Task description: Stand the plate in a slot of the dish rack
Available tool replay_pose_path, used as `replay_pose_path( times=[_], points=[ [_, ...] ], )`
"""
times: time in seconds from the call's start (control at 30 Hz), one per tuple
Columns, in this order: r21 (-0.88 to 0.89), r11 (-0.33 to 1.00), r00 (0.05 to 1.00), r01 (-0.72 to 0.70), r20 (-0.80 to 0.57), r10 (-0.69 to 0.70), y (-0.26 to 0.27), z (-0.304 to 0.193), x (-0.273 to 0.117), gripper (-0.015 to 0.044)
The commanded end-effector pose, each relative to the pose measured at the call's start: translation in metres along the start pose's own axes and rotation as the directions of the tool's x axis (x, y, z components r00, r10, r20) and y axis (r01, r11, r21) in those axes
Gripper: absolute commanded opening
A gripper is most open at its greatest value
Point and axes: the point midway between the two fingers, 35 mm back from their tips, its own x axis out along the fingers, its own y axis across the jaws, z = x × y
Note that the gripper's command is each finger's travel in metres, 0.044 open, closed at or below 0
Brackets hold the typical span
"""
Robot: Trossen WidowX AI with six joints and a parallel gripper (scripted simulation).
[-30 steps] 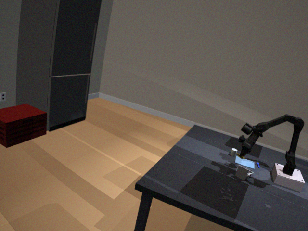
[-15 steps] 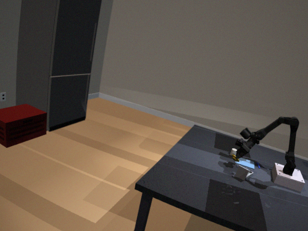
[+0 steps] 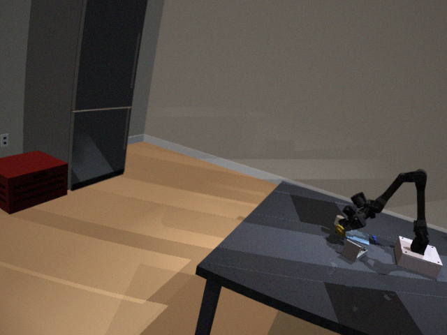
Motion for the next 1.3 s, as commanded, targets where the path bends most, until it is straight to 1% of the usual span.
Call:
replay_pose_path(
  times=[0.0, 0.3, 0.57, 0.83, 1.1, 1.27],
  points=[
    [-0.072, 0.996, 0.998, -0.054, 0.042, 0.057, -0.001, -0.009, -0.002, 0.0000],
    [-0.243, 0.961, 0.979, -0.131, 0.121, 0.164, 0.004, -0.022, -0.012, 0.0000],
    [-0.401, 0.900, 0.951, -0.174, 0.170, 0.259, 0.014, -0.036, -0.025, 0.0000],
    [-0.554, 0.811, 0.916, -0.190, 0.197, 0.349, 0.028, -0.052, -0.041, 0.0000],
    [-0.697, 0.693, 0.878, -0.185, 0.199, 0.435, 0.045, -0.070, -0.059, 0.0000],
    [-0.754, 0.633, 0.862, -0.177, 0.192, 0.470, 0.054, -0.078, -0.067, 0.0000]
  ],
)
